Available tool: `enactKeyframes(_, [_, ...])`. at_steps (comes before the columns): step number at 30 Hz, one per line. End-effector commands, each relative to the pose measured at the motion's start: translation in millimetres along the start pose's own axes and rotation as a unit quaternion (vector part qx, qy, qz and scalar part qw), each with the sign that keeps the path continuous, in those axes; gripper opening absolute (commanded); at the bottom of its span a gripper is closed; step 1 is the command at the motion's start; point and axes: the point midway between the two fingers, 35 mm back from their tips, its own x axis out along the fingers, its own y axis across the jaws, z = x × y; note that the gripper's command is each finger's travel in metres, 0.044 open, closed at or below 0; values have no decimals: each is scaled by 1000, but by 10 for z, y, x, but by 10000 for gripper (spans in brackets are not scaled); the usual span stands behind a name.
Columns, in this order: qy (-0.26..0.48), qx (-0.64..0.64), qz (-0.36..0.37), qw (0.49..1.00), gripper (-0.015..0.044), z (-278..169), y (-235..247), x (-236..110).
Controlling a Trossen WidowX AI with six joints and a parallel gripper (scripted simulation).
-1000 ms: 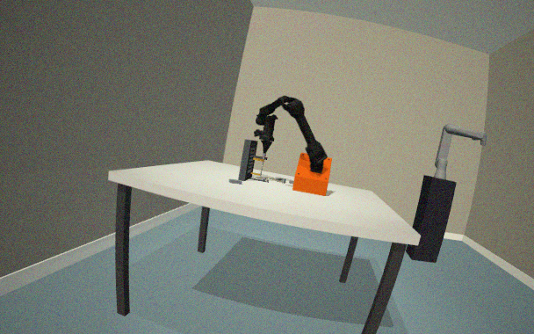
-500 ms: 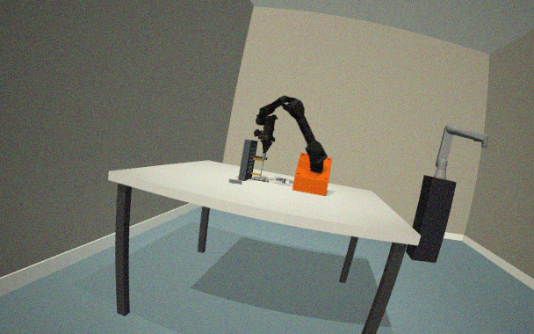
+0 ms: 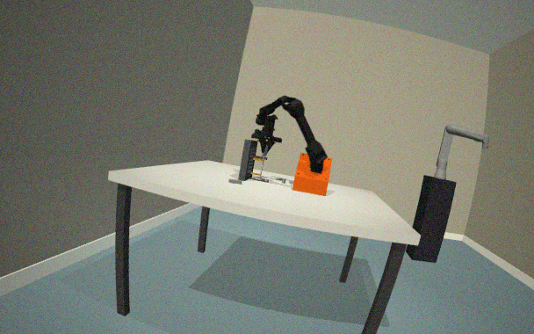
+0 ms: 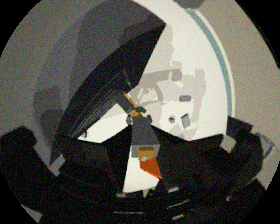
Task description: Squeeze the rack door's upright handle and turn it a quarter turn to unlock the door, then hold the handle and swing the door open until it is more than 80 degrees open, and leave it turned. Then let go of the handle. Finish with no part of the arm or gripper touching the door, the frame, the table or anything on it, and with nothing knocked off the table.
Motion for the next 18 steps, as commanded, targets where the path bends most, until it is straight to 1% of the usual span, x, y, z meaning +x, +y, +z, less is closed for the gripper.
enactKeyframes(1, [-1, 112, 1, 994, 16, 4, 3, 4])
enactKeyframes(9, [-1, 304, 1, 953, 16, 4, 2, 4])
enactKeyframes(13, [0, 397, 1, 918, 16, 4, 2, 4])
enactKeyframes(18, [0, 507, 1, 862, 16, 4, 2, 4])
